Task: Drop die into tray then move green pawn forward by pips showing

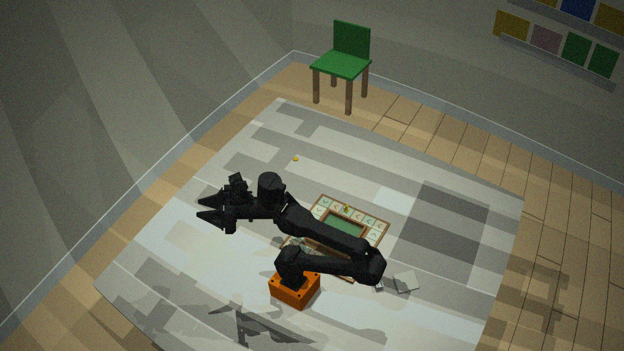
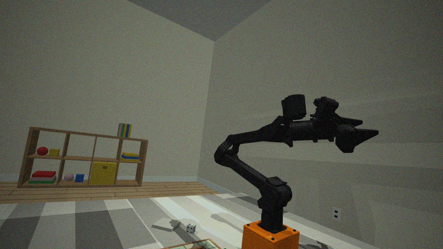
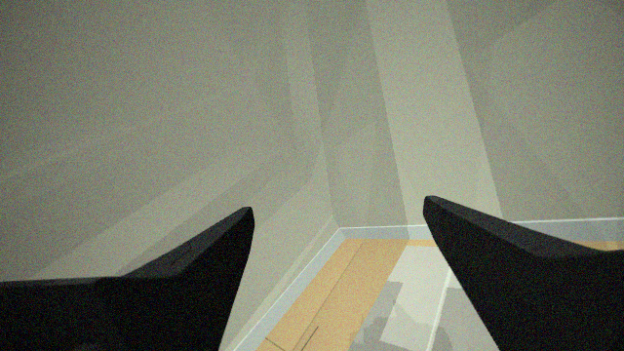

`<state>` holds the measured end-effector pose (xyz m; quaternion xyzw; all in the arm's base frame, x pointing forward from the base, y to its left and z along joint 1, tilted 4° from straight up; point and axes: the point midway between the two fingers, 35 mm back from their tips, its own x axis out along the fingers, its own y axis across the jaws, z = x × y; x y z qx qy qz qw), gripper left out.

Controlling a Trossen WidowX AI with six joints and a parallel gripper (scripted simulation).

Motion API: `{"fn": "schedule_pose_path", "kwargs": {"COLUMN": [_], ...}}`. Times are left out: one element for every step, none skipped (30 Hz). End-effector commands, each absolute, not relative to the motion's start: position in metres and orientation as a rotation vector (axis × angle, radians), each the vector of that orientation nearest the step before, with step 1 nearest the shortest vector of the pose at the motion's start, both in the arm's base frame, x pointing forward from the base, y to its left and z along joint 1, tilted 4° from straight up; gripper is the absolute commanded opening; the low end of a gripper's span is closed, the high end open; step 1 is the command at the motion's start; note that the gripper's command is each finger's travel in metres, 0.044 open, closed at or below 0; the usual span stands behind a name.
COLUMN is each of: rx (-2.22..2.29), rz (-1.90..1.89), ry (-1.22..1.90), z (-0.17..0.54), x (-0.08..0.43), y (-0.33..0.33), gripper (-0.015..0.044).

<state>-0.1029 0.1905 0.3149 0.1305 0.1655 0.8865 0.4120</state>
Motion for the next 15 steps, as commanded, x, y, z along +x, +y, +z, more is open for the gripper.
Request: {"fn": "schedule_pose_path", "kwargs": {"rx": [0.323, 0.307, 0.281, 0.248, 0.214, 0.179, 0.144, 0.109, 0.073, 0.037, 0.002, -0.041, -0.075, -0.109, -0.143], "rz": [2.22, 2.189, 2.138, 2.077, 2.016, 1.956, 1.896, 1.837, 1.779, 1.722, 1.69, 1.646, 1.595, 1.545, 1.495], "ry": [0.412, 0.399, 0.378, 0.356, 0.336, 0.318, 0.303, 0.289, 0.276, 0.267, 0.253, 0.241, 0.237, 0.236, 0.237], "z": [0.314, 0.312, 0.309, 0.305, 0.301, 0.297, 0.292, 0.288, 0.283, 0.278, 0.276, 0.272, 0.267, 0.263, 0.258], "x": [-0.101, -0.096, -0.087, -0.075, -0.063, -0.05, -0.037, -0.023, -0.008, 0.007, 0.012, 0.021, 0.035, 0.049, 0.063], "y": [0.192, 0.197, 0.206, 0.215, 0.224, 0.231, 0.238, 0.244, 0.248, 0.252, 0.252, 0.253, 0.255, 0.256, 0.255], "gripper": [0.0374, 0.0347, 0.0321, 0.0295, 0.0275, 0.0275, 0.0275, 0.0275, 0.0275, 0.0275, 0.0275, 0.0275, 0.0275, 0.0275, 0.0275]}}
